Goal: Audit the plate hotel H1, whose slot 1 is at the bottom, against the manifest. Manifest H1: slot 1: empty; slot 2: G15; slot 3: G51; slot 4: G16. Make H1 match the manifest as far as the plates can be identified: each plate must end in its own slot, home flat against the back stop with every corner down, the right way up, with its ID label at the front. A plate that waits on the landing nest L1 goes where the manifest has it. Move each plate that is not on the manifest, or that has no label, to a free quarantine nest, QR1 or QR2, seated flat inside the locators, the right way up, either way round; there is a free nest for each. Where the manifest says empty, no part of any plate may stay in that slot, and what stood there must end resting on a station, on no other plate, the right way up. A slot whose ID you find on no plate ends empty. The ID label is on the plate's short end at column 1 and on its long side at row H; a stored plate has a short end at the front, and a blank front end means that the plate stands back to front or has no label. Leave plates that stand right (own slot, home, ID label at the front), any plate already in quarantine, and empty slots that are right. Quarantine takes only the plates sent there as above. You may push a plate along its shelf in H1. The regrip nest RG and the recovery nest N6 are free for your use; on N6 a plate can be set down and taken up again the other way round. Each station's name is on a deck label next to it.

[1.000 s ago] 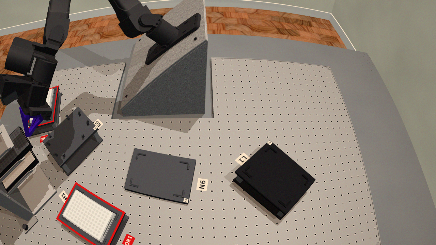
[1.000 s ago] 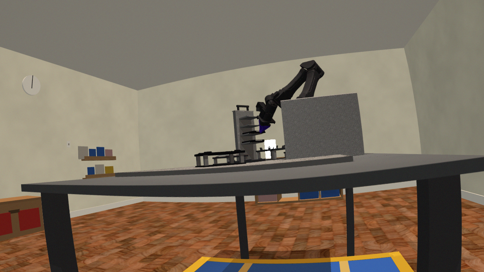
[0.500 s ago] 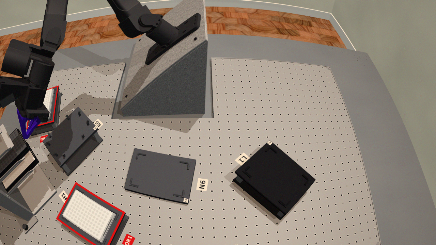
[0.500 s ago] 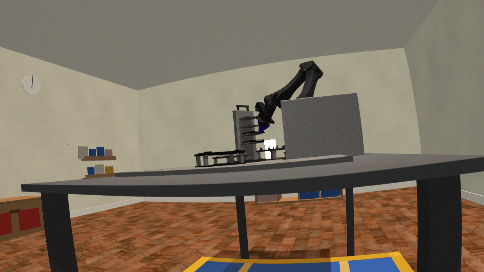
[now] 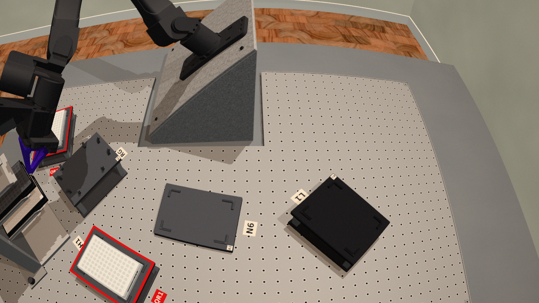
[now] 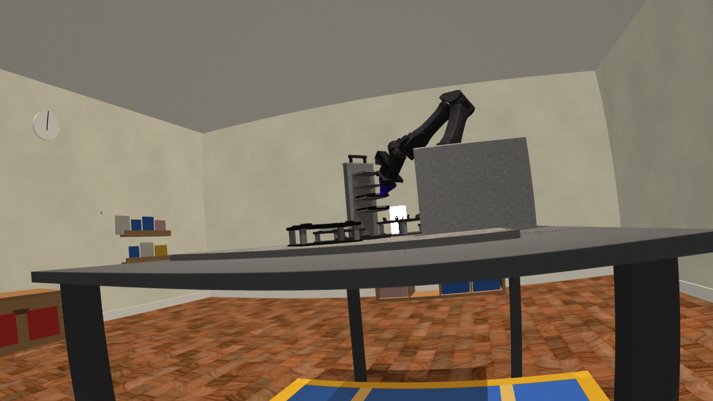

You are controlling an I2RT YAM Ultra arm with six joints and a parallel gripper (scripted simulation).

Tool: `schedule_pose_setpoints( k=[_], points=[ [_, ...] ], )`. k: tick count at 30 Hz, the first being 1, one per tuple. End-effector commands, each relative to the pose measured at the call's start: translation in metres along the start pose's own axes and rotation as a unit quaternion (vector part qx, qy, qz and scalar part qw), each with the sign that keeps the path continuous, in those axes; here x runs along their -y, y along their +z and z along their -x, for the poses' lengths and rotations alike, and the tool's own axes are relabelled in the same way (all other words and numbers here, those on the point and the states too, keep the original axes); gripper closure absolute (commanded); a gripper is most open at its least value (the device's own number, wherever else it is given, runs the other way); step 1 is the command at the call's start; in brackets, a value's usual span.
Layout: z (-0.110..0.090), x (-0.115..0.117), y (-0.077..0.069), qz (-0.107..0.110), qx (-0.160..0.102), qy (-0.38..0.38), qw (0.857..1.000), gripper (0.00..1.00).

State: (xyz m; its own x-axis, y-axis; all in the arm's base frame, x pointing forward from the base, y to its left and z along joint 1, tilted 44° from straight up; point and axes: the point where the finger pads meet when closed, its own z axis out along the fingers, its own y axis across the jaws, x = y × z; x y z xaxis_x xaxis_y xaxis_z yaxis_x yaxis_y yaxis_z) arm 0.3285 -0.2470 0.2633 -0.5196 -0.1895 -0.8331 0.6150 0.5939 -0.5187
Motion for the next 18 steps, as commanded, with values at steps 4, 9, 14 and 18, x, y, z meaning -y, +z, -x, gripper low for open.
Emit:
schedule_pose_setpoints(
  k=[4, 9, 14, 18],
  points=[
    [0.0090, 0.0007, 0.0029, 0.001, 0.008, 0.003, 1.000, 1.00],
    [0.0097, 0.0007, 0.0036, 0.001, 0.008, 0.003, 1.000, 1.00],
    [0.0097, 0.0007, 0.0036, 0.001, 0.008, 0.003, 1.000, 1.00],
    [0.0097, 0.0007, 0.0036, 0.001, 0.008, 0.003, 1.000, 1.00]
  ],
)
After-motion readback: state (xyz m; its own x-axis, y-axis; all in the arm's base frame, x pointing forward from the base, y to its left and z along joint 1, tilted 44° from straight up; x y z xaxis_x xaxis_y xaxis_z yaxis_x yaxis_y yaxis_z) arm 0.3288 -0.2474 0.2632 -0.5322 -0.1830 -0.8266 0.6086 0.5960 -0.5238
